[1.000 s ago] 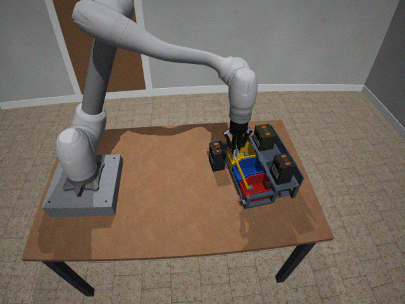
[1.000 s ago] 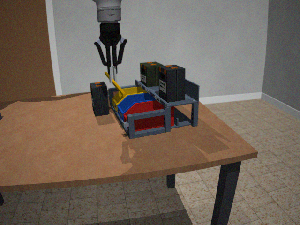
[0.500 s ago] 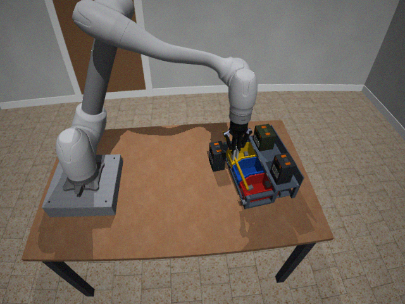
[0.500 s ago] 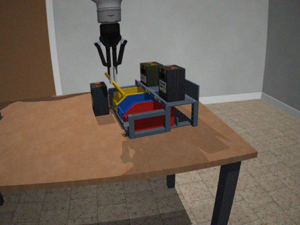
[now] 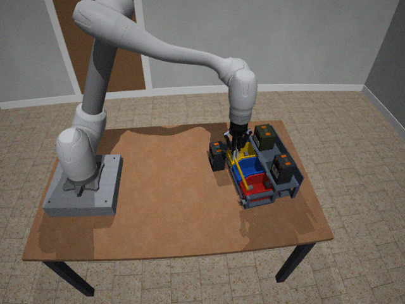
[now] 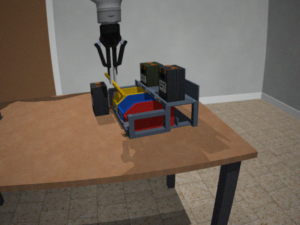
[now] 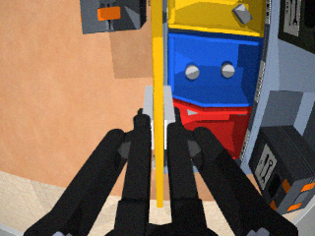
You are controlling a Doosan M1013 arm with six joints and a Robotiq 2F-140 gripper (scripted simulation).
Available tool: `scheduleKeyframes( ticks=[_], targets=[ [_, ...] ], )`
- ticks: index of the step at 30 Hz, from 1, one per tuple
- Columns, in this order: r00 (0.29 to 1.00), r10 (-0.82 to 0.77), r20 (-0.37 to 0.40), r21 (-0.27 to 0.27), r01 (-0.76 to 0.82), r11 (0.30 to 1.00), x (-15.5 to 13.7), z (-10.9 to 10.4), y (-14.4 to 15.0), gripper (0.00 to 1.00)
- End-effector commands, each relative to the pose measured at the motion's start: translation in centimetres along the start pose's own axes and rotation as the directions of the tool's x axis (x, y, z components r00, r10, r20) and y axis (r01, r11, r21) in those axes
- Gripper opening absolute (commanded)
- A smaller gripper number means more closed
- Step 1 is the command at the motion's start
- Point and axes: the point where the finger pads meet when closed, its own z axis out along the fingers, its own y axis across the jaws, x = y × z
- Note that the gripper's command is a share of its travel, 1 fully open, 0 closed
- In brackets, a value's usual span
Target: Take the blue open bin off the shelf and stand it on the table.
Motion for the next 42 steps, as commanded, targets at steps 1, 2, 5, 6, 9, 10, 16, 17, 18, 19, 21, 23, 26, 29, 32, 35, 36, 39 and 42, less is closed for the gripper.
scheduleKeyframes(
  ticks=[1, 2, 5, 6, 9, 10, 16, 17, 18, 19, 21, 23, 26, 29, 32, 35, 36, 39, 42],
  targets=[
    [1.0, 0.0, 0.0, 0.0, 0.0, 1.0, 0.0, 0.0, -1.6, 0.0],
    [1.0, 0.0, 0.0, 0.0, 0.0, 1.0, 0.0, 0.0, -2.4, 0.0],
    [1.0, 0.0, 0.0, 0.0, 0.0, 1.0, 0.0, 0.0, -4.0, 0.0],
    [1.0, 0.0, 0.0, 0.0, 0.0, 1.0, 0.0, 0.0, -4.0, 0.0],
    [1.0, 0.0, 0.0, 0.0, 0.0, 1.0, 0.0, 0.0, -4.0, 0.0],
    [1.0, 0.0, 0.0, 0.0, 0.0, 1.0, 0.0, 0.0, -4.0, 0.0],
    [1.0, 0.0, 0.0, 0.0, 0.0, 1.0, 0.0, 0.0, -4.0, 0.0],
    [1.0, 0.0, 0.0, 0.0, 0.0, 1.0, 0.0, 0.0, -4.8, 0.0],
    [1.0, 0.0, 0.0, 0.0, 0.0, 1.0, 0.0, 0.0, -5.6, 0.0],
    [1.0, 0.0, 0.0, 0.0, 0.0, 1.0, 0.0, 0.1, -6.4, 0.0],
    [1.0, 0.0, 0.0, 0.0, 0.0, 1.0, 0.0, 0.1, -8.0, 0.0],
    [1.0, 0.0, 0.0, 0.0, 0.0, 1.0, 0.0, 0.1, -8.0, 0.0],
    [1.0, 0.0, 0.0, 0.0, 0.0, 1.0, 0.0, 0.1, -8.0, 0.0],
    [1.0, 0.0, 0.0, 0.0, 0.0, 1.0, 0.0, 0.1, -8.0, 0.0],
    [1.0, 0.0, 0.0, 0.0, 0.0, 1.0, 0.0, 0.1, -8.0, 0.0],
    [1.0, 0.0, 0.0, 0.0, 0.0, 1.0, 0.0, 0.1, -9.6, 0.0],
    [1.0, 0.0, 0.0, 0.0, 0.0, 1.0, 0.0, 0.1, -10.4, 0.0],
    [1.0, 0.0, 0.0, 0.0, 0.0, 1.0, 0.0, 0.1, -12.0, 0.0],
    [1.0, 0.0, 0.0, 0.0, 0.0, 1.0, 0.0, 0.1, -12.0, 0.0]
  ],
)
